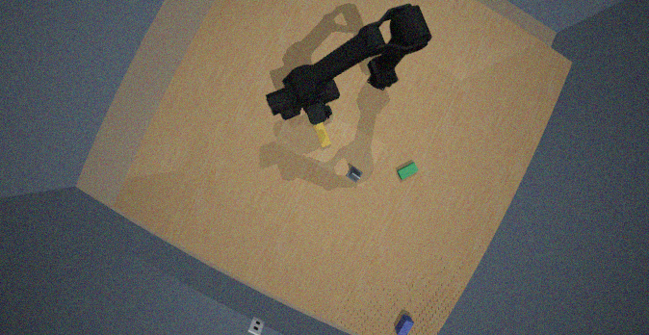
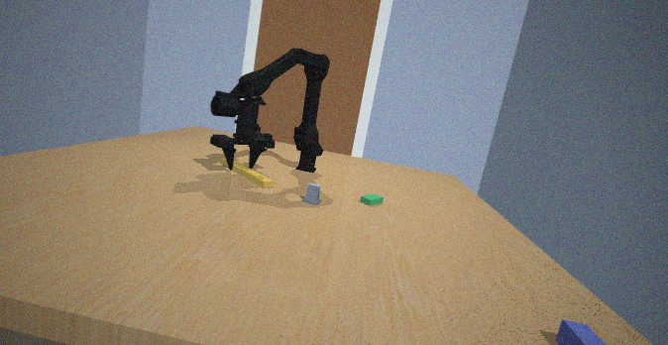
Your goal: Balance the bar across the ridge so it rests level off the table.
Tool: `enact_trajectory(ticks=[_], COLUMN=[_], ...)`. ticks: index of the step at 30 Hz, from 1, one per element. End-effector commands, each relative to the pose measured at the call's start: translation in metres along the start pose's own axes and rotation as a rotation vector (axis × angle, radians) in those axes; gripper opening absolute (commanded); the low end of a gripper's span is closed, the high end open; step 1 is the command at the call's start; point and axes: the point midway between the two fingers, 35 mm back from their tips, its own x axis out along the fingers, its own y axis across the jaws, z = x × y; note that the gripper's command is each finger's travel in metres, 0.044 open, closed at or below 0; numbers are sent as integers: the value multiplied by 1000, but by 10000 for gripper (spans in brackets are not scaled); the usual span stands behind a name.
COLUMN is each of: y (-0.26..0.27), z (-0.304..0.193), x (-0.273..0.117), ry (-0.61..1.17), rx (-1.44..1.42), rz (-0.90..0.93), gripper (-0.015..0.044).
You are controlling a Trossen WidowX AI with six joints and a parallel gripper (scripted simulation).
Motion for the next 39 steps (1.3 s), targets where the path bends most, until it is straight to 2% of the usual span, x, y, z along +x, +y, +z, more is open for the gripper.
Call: enact_trajectory(ticks=[1,5,11,18,22,39], y=[0,0,0,0,-1,-5], z=[0,0,0,0,0,0], x=[0,0,0,0,-6,-48], ry=[3,3,0,0,0,1], rx=[-3,-3,0,0,0,-2], rz=[-1,-1,0,0,0,-1], gripper=[315,315,157,111,6,0])
